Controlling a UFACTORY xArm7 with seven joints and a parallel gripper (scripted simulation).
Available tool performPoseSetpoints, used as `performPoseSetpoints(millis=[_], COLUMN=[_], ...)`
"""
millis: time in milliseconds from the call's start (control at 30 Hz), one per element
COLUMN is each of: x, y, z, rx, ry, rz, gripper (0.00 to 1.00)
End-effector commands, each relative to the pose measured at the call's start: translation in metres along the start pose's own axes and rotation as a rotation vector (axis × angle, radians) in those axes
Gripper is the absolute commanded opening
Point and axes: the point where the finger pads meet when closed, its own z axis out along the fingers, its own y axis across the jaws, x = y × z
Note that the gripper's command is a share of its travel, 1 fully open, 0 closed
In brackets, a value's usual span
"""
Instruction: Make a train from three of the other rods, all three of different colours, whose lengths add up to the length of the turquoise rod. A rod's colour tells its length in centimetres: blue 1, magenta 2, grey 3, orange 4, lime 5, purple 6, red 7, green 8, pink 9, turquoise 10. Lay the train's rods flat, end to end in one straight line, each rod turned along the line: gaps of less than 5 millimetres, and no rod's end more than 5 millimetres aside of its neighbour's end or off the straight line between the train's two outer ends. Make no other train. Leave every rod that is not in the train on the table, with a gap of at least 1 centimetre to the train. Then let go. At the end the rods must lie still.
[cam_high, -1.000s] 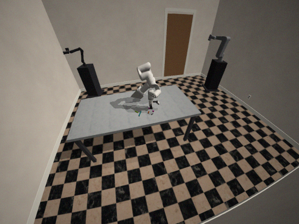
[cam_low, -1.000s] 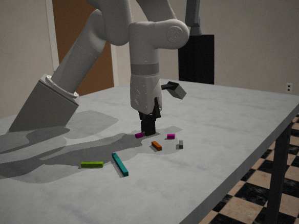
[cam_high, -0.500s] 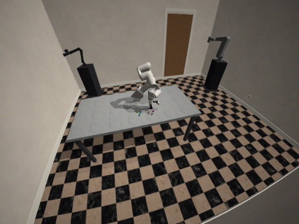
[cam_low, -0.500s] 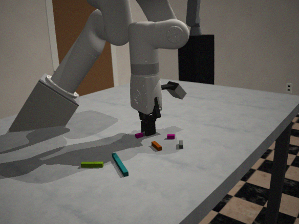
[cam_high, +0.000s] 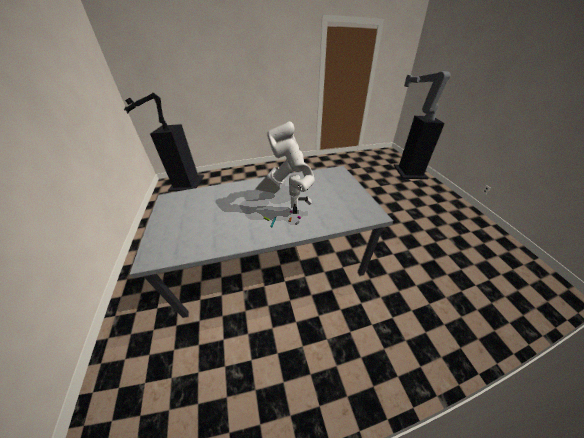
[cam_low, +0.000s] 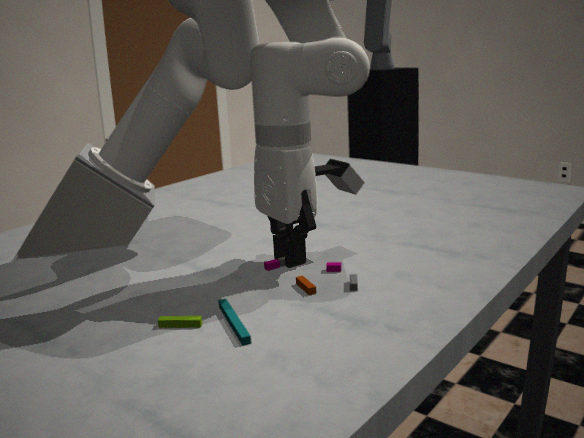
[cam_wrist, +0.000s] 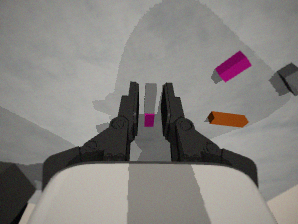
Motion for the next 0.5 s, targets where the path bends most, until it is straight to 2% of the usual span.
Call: performPoseSetpoints(millis=[0,233,467], x=[0.000,0.000,0.000], y=[0.001,0.001,0.001], z=[0.000,-0.005,-0.033], rx=[-0.002,-0.002,-0.002], ry=[0.000,0.000,0.000], rz=[0.000,0.000,0.000], gripper=[0.24,0.24,0.24])
